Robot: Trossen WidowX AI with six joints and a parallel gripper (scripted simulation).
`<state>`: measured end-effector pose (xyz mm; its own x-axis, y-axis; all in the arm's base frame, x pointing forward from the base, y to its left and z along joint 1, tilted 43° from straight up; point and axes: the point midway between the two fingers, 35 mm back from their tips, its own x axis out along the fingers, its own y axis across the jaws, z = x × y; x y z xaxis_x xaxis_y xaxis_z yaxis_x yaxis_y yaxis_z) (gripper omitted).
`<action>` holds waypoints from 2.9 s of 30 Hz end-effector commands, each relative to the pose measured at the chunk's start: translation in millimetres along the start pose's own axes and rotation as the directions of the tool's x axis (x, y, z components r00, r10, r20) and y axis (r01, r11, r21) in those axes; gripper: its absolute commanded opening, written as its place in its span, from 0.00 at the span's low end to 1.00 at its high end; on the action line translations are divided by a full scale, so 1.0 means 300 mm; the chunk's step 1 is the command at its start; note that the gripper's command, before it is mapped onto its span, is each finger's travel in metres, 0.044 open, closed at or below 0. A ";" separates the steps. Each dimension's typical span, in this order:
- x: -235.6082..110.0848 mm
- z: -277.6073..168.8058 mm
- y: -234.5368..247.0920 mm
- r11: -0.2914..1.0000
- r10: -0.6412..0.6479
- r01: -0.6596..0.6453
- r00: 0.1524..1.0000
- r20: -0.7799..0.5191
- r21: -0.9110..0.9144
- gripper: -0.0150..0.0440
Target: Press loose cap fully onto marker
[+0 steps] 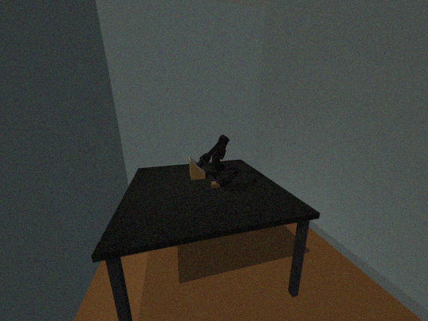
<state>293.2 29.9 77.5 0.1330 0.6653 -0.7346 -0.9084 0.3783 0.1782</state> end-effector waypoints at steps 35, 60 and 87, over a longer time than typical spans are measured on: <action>-0.246 -0.002 -0.001 0.990 0.000 0.000 1.000 -0.003 0.141 0.87; -0.220 -0.002 -0.001 0.323 0.000 0.000 1.000 0.000 0.946 0.25; -0.128 -0.001 -0.001 0.323 0.000 -0.001 1.000 0.001 0.946 0.25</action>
<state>288.1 -0.2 109.6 0.1340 0.6632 -0.7364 0.0764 0.7340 0.6749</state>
